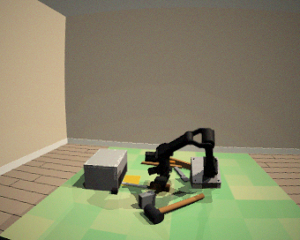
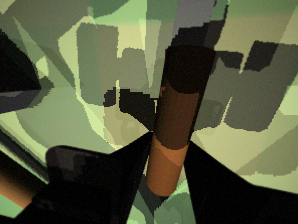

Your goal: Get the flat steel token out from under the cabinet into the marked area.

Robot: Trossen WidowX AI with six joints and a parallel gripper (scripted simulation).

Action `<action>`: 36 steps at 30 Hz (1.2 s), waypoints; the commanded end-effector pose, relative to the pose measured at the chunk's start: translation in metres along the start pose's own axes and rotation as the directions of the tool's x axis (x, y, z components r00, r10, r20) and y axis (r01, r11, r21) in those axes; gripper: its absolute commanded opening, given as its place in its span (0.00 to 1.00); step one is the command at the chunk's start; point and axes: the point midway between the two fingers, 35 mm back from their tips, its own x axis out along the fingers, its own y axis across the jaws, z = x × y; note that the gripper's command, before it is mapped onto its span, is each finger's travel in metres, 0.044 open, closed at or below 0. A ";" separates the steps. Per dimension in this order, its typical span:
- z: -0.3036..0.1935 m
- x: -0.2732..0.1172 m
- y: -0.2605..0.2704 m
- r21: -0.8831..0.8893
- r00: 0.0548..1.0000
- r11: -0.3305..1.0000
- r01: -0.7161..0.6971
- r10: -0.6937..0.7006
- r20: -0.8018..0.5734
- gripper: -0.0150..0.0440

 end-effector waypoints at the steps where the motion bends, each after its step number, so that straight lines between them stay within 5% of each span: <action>1: -0.006 0.001 0.000 0.008 1.000 1.000 -0.002 0.002 -0.003 0.25; 36: -0.039 0.000 0.003 0.006 1.000 1.000 0.001 -0.001 -0.001 0.25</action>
